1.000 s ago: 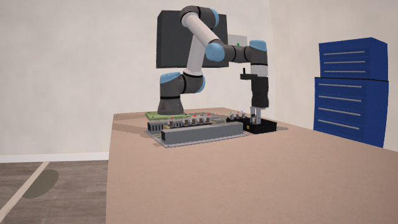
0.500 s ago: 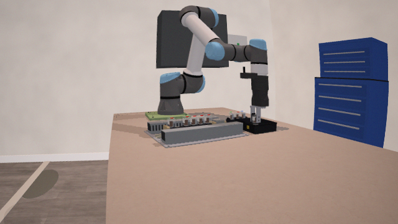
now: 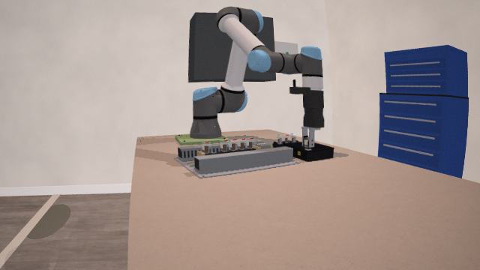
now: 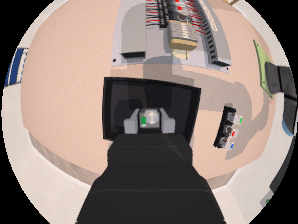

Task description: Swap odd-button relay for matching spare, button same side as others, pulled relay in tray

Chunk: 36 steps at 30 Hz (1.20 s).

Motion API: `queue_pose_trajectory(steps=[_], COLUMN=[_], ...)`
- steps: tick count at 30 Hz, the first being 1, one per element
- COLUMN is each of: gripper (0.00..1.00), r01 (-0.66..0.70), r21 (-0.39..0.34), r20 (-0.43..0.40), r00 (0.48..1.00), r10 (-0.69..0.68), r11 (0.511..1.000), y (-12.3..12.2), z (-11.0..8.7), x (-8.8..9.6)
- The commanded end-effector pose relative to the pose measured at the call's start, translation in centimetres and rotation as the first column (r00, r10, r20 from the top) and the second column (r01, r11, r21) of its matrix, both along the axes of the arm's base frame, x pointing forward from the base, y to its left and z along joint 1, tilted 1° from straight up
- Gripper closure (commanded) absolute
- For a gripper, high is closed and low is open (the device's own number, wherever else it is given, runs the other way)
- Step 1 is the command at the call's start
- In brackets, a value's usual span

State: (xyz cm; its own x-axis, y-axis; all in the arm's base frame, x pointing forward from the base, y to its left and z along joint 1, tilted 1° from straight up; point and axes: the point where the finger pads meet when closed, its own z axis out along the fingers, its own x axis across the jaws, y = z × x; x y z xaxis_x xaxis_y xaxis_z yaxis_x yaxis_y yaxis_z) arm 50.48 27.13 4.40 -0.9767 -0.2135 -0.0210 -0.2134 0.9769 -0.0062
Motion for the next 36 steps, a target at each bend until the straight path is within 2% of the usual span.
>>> queue_pose_trajectory(steps=[1, 36], gripper=[1.0, 1.0], r01=[0.0, 0.0], r21=[0.001, 0.001], r20=[0.002, 0.002], r00=[1.0, 1.0], r10=[0.0, 0.0], r11=[1.0, 1.0], y=[0.02, 0.02], z=[0.09, -0.71], x=[0.04, 0.06])
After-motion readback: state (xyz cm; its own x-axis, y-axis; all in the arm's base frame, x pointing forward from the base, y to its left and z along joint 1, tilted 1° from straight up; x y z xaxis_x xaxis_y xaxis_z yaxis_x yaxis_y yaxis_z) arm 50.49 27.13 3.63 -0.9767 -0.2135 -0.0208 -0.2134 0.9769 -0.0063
